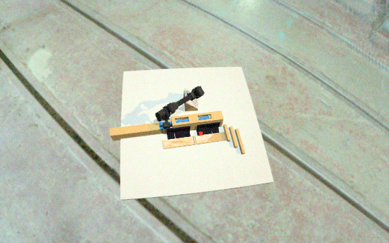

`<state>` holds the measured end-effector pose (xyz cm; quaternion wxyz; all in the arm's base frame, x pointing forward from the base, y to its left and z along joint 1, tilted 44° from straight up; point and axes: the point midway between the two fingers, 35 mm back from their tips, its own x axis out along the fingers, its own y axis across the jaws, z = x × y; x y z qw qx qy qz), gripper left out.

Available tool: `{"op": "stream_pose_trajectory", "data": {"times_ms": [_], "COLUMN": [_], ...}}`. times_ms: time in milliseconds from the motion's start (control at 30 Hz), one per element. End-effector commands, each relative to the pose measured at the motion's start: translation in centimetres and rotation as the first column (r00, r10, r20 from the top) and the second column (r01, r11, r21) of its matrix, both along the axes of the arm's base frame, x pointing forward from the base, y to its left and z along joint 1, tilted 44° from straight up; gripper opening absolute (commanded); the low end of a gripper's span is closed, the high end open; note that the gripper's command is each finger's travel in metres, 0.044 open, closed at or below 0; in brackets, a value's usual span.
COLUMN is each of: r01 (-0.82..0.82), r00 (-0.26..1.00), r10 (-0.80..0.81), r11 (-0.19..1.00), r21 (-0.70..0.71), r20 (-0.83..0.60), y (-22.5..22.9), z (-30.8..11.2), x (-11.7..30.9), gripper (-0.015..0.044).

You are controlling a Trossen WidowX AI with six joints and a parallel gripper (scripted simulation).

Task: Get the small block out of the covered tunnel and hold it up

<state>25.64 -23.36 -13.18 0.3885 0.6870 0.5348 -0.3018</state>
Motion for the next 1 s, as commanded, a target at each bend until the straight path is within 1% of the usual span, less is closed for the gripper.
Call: {"op": "stream_pose_trajectory", "data": {"times_ms": [0, 433, 567, 633, 967], "r01": [0.000, 0.000, 0.000, 0.000, 0.002], "r00": [1.000, 1.000, 1.000, 1.000, 1.000], "r10": [0.000, 0.000, 0.000, 0.000, -0.002], "r11": [1.000, 1.000, 1.000, 1.000, 1.000], "r21": [0.000, 0.000, 0.000, 0.000, 0.005], "r20": [0.000, 0.000, 0.000, 0.000, -0.001], "y": [0.0, 0.0, 0.0, 0.1, 2.4], "z": [0.0, 0.0, 0.0, 0.1, 1.8], "x": [0.0, 0.0, 0.0, 0.0, 0.1], "gripper": [0.0414, 0.0072, 0.0046, 0.0000, 0.0000]}}
